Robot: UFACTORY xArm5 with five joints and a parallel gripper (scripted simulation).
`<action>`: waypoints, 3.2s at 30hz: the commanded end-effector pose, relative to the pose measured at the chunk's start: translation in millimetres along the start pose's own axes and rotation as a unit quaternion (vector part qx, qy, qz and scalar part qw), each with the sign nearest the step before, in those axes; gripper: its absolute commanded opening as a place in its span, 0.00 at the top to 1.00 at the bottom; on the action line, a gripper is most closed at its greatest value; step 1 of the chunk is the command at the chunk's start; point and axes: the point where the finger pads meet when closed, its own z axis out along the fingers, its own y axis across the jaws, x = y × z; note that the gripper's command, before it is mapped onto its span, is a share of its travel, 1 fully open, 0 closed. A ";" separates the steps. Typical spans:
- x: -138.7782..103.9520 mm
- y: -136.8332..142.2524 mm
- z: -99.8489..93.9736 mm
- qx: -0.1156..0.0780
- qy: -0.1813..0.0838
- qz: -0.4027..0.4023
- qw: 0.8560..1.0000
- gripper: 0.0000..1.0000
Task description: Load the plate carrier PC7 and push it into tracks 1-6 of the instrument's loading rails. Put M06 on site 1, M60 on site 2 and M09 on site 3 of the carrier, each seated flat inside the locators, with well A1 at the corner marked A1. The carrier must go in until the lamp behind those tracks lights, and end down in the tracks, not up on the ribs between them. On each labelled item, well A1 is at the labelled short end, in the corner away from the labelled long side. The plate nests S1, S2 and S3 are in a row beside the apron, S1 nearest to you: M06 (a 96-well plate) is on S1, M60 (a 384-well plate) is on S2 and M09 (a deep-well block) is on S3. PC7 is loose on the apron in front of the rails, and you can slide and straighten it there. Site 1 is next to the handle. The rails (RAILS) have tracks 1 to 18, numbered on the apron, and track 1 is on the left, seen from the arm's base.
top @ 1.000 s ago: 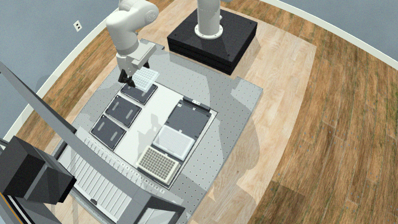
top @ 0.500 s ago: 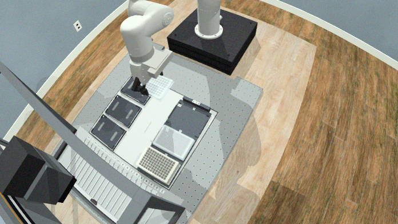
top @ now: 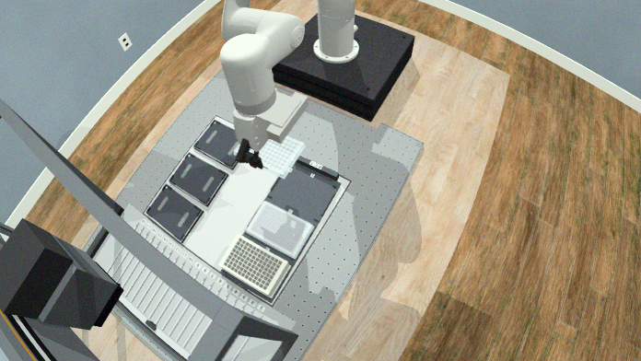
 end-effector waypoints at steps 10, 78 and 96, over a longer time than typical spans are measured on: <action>60.1 7.8 -1.1 -0.001 0.003 0.001 1.000 1.00; 75.6 9.3 60.7 -0.001 0.003 0.001 1.000 1.00; 75.7 9.3 87.4 -0.001 0.003 0.001 1.000 1.00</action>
